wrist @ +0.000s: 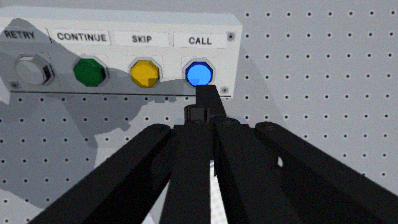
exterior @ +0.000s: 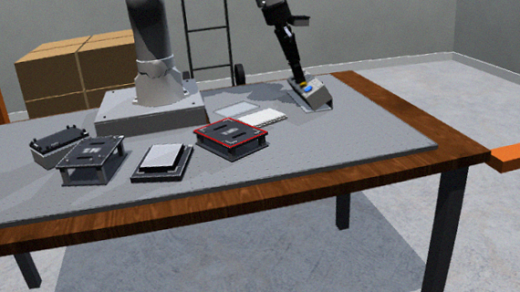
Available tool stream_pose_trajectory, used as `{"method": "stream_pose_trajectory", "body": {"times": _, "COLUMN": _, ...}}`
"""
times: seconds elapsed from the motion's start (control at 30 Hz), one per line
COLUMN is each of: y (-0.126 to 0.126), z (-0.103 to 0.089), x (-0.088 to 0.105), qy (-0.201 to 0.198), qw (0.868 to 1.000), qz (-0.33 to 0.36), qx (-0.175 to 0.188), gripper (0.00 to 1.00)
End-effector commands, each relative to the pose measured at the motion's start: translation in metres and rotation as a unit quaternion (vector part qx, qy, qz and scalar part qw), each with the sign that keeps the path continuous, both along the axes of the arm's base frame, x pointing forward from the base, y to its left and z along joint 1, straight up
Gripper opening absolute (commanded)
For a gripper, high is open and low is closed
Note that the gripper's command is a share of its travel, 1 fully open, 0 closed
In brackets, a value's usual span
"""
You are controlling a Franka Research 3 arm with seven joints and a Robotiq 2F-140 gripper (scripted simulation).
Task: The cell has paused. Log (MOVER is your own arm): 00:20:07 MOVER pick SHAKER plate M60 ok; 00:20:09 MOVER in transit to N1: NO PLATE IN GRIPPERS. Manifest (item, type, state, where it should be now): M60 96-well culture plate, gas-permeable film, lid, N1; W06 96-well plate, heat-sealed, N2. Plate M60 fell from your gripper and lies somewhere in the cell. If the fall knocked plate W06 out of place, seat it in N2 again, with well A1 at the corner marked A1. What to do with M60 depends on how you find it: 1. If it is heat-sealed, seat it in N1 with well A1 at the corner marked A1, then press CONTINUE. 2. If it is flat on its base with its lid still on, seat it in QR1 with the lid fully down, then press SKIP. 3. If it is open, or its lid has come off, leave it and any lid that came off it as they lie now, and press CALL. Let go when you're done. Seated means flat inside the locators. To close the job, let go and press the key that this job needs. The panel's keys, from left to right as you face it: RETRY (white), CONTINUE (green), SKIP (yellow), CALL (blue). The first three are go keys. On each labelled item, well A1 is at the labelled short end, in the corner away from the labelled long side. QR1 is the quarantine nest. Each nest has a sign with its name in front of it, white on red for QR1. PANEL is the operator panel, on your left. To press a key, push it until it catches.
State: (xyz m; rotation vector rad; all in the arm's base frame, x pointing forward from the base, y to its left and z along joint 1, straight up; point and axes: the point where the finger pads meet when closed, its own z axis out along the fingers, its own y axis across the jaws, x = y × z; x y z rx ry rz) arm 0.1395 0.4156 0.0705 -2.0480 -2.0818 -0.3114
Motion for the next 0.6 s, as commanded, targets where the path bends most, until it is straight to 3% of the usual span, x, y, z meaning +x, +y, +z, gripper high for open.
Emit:
{"method": "stream_pose_trajectory", "body": {"times": 0.0, "y": -0.012, "z": 0.011, "x": -0.005, "qy": 0.005, "qw": 1.000, "qz": -0.016, "qx": -0.012, "gripper": 0.10}}
{"method": "stream_pose_trajectory", "body": {"times": 0.17, "y": -0.022, "z": 0.027, "x": -0.005, "qy": 0.005, "qw": 1.000, "qz": -0.016, "qx": -0.012, "gripper": 0.10}}
{"method": "stream_pose_trajectory", "body": {"times": 0.57, "y": -0.026, "z": 0.034, "x": -0.005, "qy": 0.005, "qw": 1.000, "qz": -0.016, "qx": -0.012, "gripper": 0.10}}
